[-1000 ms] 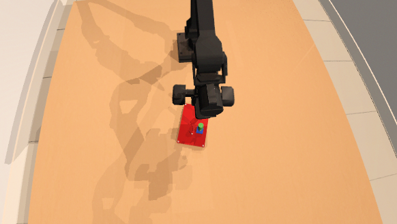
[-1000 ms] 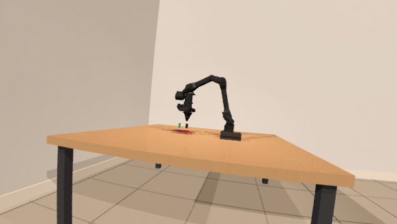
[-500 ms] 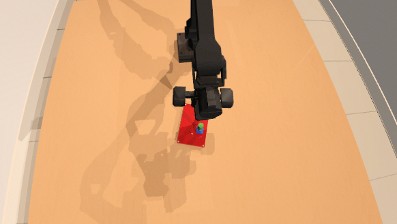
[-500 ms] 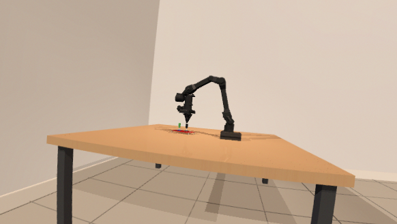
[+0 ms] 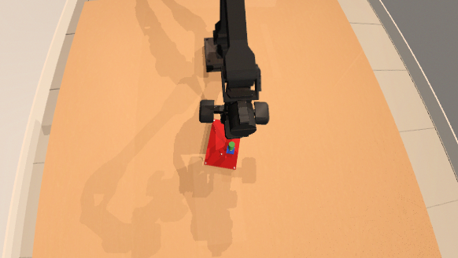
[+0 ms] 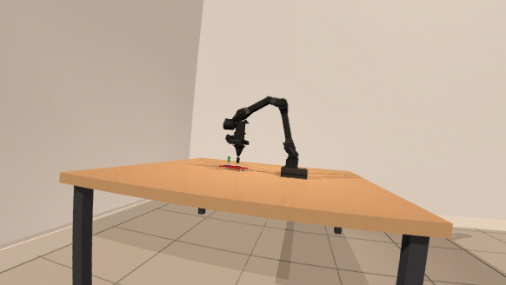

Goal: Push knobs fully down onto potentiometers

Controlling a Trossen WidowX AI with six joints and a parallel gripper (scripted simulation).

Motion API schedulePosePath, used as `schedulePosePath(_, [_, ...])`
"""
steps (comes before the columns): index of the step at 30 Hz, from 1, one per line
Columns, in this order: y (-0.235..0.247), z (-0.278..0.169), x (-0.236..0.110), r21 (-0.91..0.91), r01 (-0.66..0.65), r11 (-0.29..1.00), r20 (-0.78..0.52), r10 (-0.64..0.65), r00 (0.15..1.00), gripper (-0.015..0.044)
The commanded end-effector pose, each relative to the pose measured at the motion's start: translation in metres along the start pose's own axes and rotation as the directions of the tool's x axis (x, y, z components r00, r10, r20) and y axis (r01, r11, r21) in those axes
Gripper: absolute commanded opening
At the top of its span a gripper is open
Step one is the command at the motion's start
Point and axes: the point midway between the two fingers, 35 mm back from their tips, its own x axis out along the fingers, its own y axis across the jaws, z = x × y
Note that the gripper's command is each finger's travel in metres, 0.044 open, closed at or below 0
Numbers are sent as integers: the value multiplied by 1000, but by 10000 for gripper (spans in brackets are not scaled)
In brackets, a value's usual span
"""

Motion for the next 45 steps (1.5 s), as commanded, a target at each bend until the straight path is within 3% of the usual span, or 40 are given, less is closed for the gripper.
schedulePosePath(1, [0,-1,3,1,-3,1000,-6,3,1000,0])
schedulePosePath(45, [0,-2,10,1,-3,1000,-6,3,1000,0])
